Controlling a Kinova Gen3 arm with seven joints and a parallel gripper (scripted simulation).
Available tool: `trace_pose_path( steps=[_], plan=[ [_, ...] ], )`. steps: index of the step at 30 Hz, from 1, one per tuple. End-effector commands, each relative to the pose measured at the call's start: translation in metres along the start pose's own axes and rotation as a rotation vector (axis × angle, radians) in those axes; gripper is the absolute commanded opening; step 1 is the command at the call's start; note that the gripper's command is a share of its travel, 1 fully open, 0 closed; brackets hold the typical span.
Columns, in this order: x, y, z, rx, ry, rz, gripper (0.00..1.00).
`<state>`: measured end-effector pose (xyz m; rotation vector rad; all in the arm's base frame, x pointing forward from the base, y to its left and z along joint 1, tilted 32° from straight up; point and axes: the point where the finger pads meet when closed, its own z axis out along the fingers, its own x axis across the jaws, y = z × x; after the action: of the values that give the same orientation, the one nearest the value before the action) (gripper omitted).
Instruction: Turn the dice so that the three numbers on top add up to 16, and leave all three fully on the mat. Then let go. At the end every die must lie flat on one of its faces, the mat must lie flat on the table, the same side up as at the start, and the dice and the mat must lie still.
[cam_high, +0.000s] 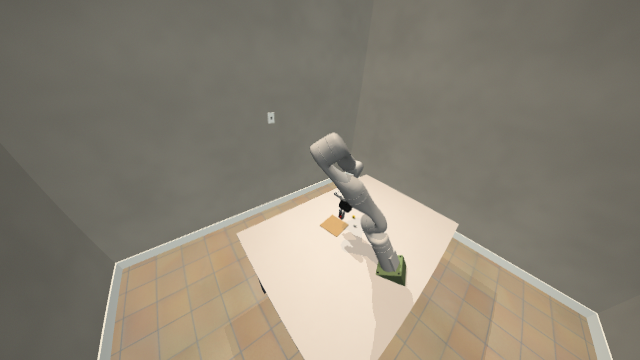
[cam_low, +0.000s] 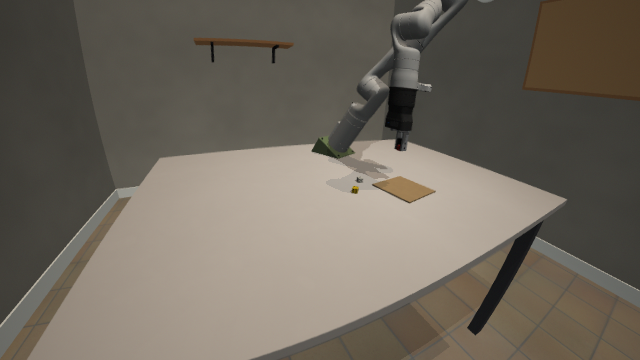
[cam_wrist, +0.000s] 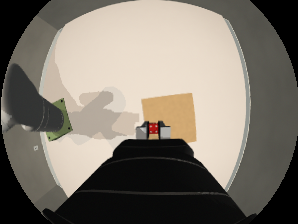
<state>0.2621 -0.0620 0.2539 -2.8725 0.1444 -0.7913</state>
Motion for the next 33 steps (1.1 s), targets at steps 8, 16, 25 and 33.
trace_pose_path(
  steps=[8, 16, 25, 33],
  plan=[
    [-0.001, 0.005, 0.003, 0.024, -0.006, 0.016, 0.34],
    [-0.001, 0.005, 0.003, 0.024, -0.006, 0.016, 0.34],
    [-0.001, 0.005, 0.012, 0.024, -0.006, 0.016, 0.34],
    [-0.002, 0.005, 0.028, 0.024, -0.006, 0.016, 0.34]
  ],
)
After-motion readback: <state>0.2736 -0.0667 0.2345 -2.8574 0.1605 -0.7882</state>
